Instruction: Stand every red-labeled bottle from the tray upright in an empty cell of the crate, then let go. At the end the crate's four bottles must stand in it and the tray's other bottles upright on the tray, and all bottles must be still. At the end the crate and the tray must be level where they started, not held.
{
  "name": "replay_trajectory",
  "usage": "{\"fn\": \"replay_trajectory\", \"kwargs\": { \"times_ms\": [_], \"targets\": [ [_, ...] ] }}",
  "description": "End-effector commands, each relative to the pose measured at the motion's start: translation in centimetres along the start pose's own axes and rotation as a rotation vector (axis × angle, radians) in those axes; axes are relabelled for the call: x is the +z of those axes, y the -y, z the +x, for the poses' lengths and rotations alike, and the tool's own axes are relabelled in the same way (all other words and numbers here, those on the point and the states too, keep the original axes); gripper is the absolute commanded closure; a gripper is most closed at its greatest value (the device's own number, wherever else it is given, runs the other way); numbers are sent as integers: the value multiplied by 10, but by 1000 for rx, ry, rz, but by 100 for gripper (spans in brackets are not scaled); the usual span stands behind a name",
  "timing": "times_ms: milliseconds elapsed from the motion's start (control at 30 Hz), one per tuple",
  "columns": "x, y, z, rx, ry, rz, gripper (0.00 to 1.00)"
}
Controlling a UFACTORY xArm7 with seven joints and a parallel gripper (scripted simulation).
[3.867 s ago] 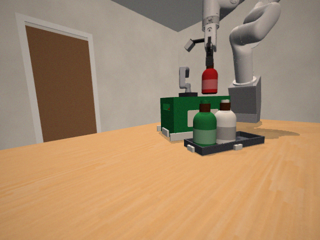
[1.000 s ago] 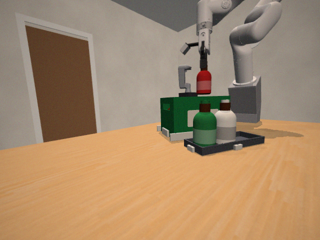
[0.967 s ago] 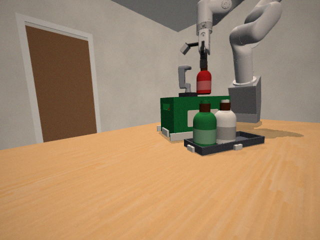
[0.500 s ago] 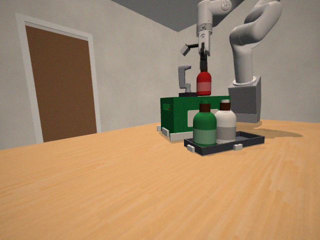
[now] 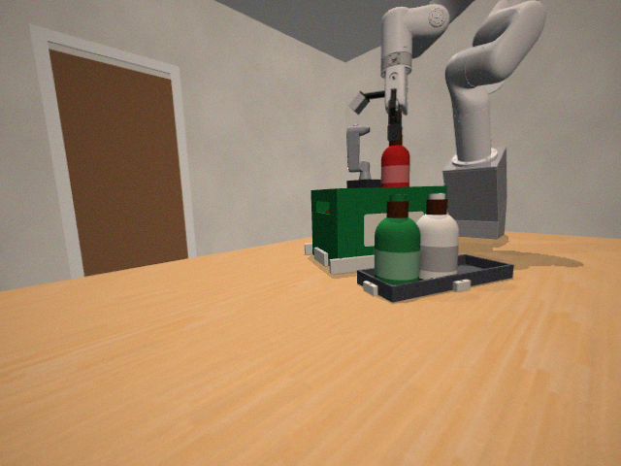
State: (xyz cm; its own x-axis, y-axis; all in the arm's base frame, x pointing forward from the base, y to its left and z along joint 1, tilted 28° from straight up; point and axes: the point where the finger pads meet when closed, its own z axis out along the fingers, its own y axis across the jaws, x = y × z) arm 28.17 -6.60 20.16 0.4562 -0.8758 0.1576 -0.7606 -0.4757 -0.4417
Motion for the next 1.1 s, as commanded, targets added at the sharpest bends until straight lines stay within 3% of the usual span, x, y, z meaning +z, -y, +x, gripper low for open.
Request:
{"fn": "replay_trajectory", "kwargs": {
  "times_ms": [0,1067],
  "targets": [
    [5,1,2,0,-3,3,100],
    [17,1,2,0,-3,3,100]
  ]
}}
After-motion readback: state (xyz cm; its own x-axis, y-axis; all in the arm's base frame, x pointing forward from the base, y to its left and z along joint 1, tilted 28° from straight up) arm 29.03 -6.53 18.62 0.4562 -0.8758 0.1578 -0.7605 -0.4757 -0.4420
